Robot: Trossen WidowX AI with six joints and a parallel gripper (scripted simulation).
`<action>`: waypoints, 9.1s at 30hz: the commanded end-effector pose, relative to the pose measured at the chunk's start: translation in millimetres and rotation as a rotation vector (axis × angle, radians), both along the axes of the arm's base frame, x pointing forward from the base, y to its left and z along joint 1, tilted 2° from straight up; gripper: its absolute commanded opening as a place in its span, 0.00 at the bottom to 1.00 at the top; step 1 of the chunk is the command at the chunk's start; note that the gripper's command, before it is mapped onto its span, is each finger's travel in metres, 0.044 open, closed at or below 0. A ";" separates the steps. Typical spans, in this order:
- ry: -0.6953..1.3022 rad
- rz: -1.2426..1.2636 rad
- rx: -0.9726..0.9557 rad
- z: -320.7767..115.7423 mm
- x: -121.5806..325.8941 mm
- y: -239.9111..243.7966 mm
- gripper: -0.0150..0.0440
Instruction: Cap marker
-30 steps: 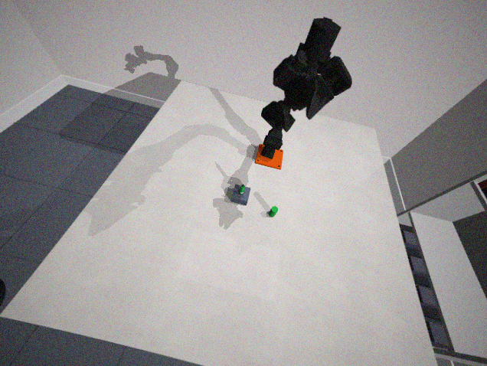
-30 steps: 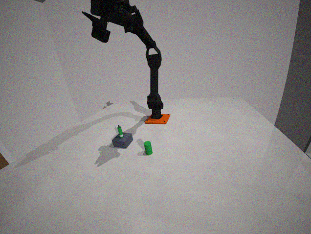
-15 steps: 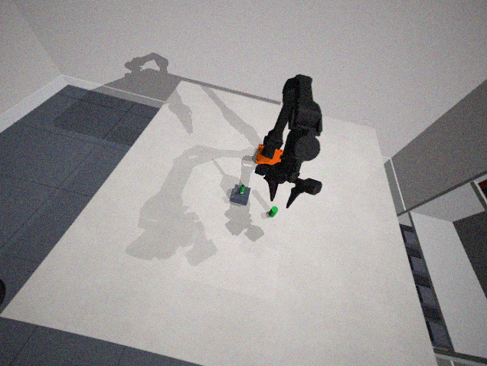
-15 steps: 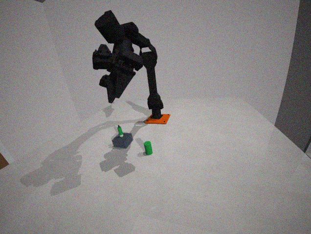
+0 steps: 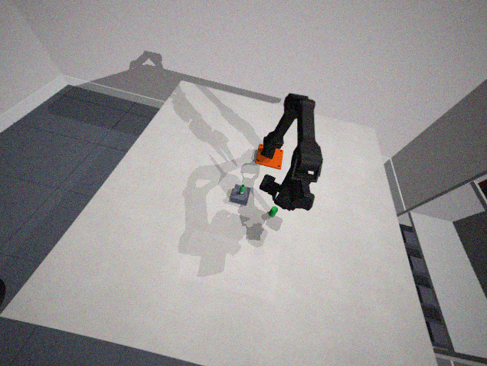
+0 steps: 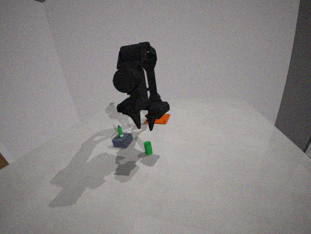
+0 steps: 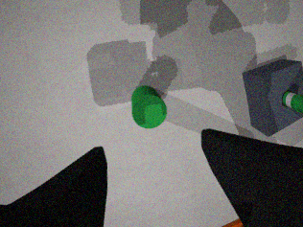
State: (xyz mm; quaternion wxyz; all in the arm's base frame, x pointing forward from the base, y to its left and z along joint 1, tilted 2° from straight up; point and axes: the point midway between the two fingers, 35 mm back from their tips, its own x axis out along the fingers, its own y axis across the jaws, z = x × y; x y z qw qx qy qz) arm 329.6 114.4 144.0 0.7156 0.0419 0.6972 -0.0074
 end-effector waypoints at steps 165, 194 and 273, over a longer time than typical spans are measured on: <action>0.019 0.006 -0.022 -19.8 -20.5 -159.8 0.25; 0.019 0.006 -0.022 -57.4 -21.1 -158.7 0.25; 0.017 0.006 -0.022 -81.9 -1.7 -159.3 0.25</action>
